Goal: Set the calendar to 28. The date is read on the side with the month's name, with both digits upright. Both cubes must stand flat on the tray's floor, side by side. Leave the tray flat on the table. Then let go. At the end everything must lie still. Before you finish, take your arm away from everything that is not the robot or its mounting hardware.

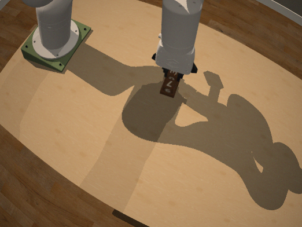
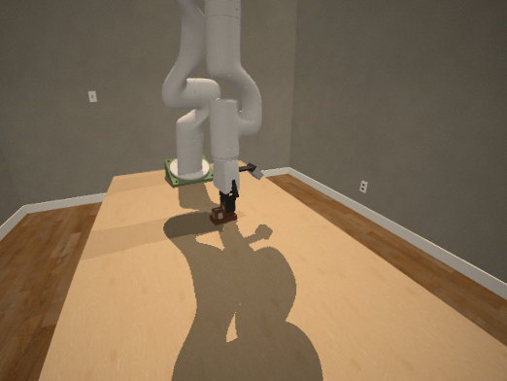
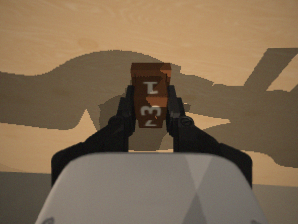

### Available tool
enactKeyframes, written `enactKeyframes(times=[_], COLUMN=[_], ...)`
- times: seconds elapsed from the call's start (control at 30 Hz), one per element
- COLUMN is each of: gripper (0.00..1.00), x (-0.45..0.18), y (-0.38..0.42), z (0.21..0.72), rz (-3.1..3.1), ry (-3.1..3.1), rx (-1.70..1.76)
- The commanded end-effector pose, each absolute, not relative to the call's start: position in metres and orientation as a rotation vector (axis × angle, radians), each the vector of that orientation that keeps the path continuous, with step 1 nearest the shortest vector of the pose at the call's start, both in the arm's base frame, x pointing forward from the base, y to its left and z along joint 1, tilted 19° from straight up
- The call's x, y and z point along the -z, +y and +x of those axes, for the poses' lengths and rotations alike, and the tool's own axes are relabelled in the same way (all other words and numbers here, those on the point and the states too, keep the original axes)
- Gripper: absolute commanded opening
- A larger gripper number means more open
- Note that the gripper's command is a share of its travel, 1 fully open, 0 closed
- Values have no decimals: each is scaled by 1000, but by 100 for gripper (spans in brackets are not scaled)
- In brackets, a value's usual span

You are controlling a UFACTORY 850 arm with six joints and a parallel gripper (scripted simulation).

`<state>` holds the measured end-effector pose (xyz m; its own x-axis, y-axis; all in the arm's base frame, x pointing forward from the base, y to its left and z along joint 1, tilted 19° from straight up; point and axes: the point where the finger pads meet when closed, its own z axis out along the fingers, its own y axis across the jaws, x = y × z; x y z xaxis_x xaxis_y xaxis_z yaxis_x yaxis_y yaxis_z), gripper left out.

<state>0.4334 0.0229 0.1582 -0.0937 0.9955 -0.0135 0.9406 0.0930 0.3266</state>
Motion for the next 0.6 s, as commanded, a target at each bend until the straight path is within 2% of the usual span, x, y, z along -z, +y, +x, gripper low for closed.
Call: enactKeyframes(times=[0.0,0.57], gripper=[29,29], x=[-157,-155], y=[23,23], z=[434,435], rz=[1940,1940], ry=[2136,2135], rx=[-345,-343])
